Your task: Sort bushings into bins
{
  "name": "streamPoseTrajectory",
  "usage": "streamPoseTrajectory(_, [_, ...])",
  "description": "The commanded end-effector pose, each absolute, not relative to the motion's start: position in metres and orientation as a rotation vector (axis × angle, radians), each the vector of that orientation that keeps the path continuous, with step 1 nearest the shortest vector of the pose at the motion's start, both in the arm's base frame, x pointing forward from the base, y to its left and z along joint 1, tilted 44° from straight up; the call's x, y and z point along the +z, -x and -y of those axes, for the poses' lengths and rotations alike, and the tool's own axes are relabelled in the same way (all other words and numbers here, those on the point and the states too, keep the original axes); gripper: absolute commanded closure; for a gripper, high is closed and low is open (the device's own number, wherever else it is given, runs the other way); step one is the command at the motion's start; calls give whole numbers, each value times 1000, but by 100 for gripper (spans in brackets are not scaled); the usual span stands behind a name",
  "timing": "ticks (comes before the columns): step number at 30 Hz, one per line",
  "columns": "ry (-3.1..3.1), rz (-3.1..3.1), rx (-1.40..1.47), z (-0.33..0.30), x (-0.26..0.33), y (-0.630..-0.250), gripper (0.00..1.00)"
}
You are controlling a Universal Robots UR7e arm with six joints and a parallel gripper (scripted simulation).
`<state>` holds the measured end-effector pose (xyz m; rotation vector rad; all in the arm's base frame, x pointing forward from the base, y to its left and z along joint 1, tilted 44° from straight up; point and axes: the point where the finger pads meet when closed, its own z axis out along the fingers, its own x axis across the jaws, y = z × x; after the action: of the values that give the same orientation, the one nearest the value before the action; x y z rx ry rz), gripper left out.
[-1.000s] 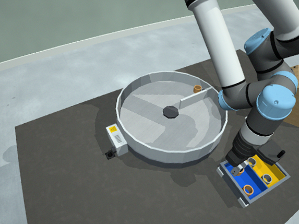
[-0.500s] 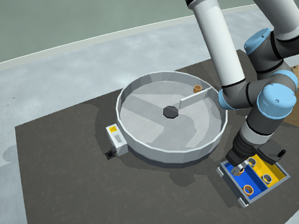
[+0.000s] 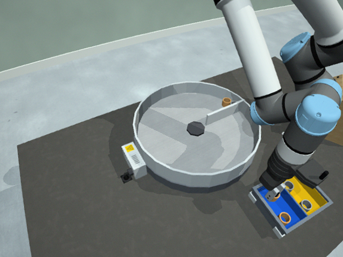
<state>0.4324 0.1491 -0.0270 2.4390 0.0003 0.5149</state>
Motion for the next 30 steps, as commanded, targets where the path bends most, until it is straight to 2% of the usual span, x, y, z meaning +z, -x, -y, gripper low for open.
streamPoseTrajectory(1, [-2439, 0, 516, -150, -26, -432, 58])
streamPoseTrajectory(30, [-2439, 0, 516, -155, -20, -429, 58])
